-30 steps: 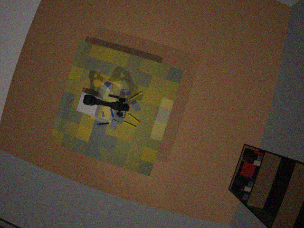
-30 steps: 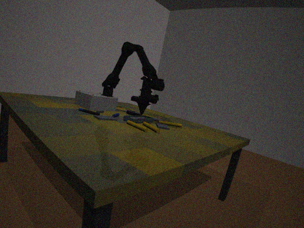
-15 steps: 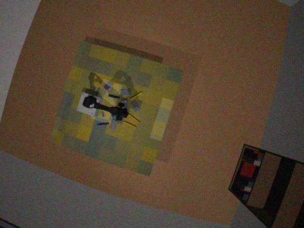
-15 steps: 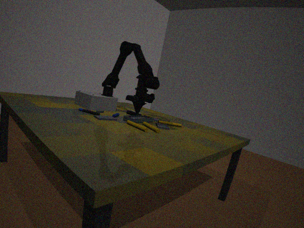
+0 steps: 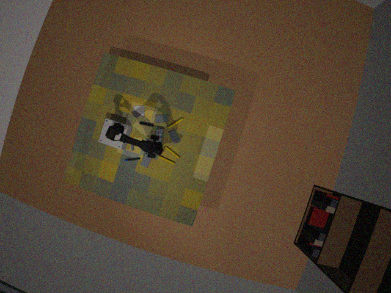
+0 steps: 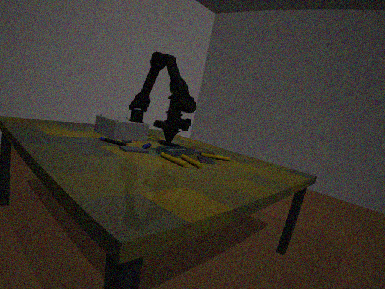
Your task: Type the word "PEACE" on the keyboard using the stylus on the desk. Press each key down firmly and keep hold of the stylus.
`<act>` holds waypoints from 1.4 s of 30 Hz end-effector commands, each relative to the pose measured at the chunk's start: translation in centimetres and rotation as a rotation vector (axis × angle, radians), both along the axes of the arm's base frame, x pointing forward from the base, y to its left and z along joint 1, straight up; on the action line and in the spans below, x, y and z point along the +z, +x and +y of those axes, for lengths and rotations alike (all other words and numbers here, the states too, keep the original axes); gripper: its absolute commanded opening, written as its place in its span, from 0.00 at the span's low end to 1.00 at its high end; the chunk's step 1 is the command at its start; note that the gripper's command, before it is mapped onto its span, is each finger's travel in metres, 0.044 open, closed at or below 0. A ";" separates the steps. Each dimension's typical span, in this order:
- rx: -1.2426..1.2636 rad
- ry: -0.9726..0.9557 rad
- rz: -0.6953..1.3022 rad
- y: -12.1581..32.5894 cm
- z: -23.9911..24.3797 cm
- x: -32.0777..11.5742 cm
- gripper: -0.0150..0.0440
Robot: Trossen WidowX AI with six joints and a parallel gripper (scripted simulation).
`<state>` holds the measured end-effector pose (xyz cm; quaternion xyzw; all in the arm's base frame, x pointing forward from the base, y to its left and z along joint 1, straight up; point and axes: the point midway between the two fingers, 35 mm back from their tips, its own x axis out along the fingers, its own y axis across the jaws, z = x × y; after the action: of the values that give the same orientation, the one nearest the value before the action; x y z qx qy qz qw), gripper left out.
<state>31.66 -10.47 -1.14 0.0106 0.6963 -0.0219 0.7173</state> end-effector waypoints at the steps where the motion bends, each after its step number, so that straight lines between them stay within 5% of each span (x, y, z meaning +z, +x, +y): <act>1: 0.004 0.004 0.009 -2.1 2.0 -0.1 0.25; 13: 0.004 0.005 0.010 -2.6 2.7 -0.2 0.25; 20: 0.004 0.010 0.009 -2.3 10.3 -0.3 0.25; 30: 0.004 0.011 0.009 -2.3 10.5 -0.3 0.25; 36: 0.004 0.011 0.009 -2.4 10.6 5.5 0.25; 42: 0.007 0.011 -0.002 -2.1 10.6 5.4 0.25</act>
<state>29.74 0.11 4.43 0.0121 0.6931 -0.0153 0.7205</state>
